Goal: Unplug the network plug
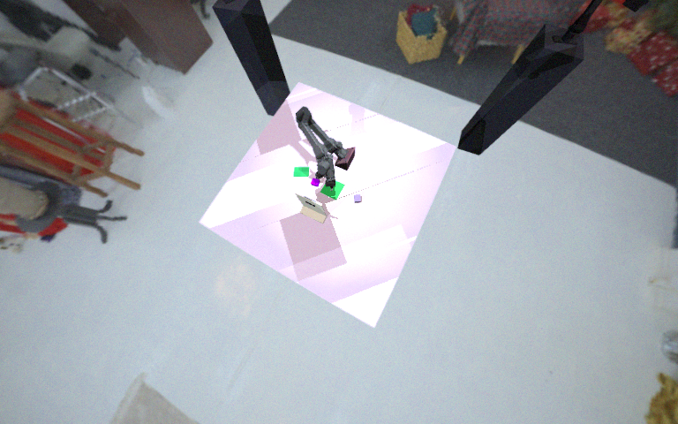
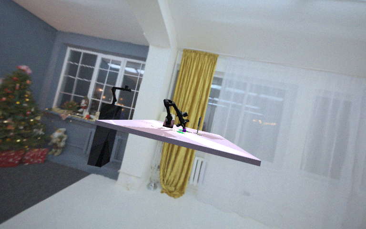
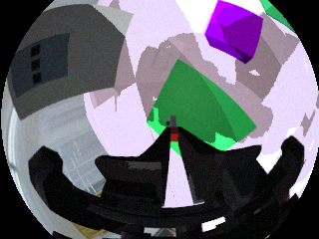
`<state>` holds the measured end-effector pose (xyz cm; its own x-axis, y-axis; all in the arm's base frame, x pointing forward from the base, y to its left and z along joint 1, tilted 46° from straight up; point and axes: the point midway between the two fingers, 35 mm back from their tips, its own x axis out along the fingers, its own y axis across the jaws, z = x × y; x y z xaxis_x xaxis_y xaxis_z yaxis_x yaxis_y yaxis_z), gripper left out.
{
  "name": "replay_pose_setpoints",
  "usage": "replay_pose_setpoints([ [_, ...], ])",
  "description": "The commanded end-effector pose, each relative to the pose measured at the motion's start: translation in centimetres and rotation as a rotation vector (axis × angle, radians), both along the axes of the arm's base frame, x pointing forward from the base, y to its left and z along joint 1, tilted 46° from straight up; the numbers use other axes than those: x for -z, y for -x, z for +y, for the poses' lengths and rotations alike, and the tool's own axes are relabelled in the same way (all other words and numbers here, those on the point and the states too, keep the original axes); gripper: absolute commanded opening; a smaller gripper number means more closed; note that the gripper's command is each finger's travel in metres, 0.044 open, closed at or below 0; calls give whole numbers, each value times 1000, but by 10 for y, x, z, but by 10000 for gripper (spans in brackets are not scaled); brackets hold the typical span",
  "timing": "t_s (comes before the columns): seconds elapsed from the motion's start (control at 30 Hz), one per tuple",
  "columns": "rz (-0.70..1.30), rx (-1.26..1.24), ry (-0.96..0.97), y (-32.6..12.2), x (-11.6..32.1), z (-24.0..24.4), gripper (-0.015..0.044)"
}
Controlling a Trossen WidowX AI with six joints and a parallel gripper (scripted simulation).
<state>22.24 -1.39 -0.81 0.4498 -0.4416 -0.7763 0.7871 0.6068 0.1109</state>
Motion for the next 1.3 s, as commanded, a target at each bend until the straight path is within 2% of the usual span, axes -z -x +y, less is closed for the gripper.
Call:
replay_pose_setpoints([
  [0.0,9,-4,1,4,6,-5,0],
  [0.77,4,0,3,1,5,-8,0],
  [0.97,4,0,3,1,5,-8,156],
  [1.27,5,-1,3,2,3,-6,156],
])
